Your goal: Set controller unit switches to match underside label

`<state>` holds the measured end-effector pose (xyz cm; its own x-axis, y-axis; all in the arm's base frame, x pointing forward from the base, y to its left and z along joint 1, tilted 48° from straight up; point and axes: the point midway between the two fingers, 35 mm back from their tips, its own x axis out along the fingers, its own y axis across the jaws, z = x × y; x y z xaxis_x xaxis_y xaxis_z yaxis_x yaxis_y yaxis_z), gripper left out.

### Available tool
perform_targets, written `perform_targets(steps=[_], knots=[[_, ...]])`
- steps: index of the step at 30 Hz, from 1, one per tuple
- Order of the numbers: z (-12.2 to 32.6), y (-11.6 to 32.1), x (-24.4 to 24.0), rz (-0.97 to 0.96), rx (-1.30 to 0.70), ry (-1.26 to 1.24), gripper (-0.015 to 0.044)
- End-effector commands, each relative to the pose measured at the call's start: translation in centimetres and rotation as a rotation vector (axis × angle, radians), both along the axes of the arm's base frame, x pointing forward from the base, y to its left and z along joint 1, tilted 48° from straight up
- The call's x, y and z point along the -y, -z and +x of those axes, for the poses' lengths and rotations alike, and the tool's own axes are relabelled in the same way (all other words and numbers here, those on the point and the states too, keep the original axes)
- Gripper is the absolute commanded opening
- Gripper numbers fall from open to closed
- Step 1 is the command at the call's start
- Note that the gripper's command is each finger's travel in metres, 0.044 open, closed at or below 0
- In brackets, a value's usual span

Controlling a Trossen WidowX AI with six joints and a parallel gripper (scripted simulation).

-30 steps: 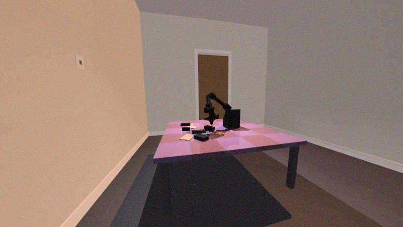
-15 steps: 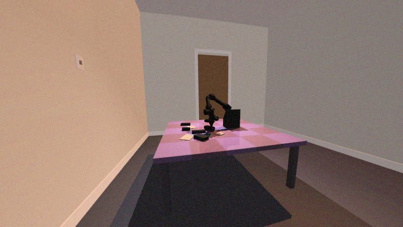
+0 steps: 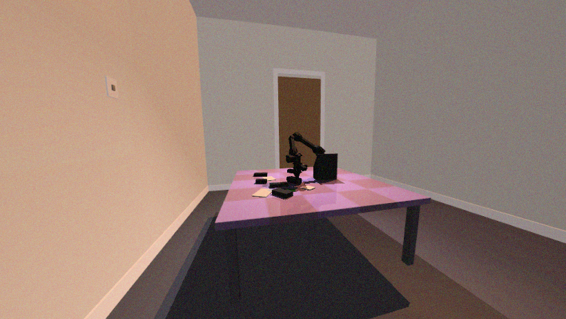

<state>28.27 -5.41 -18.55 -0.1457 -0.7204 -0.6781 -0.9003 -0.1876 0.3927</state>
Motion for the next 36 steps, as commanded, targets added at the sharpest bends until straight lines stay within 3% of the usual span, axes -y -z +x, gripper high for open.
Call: perform_targets(steps=[1, 6, 11, 21, 36], knots=[[-0.2, 0.0, 0.1, -0.003, -0.007, -0.003, 0.0], [0.0, -0.1, -0.1, 0.0, -0.002, 0.001, 0.0], [0.5, -3.0, -3.2, -0.001, -0.006, -0.003, 0.0], [-0.7, -5.0, -1.5, -0.003, -0.008, -0.003, 0.0], [-0.8, -3.8, -0.1, -0.002, -0.008, -0.003, 0.0]])
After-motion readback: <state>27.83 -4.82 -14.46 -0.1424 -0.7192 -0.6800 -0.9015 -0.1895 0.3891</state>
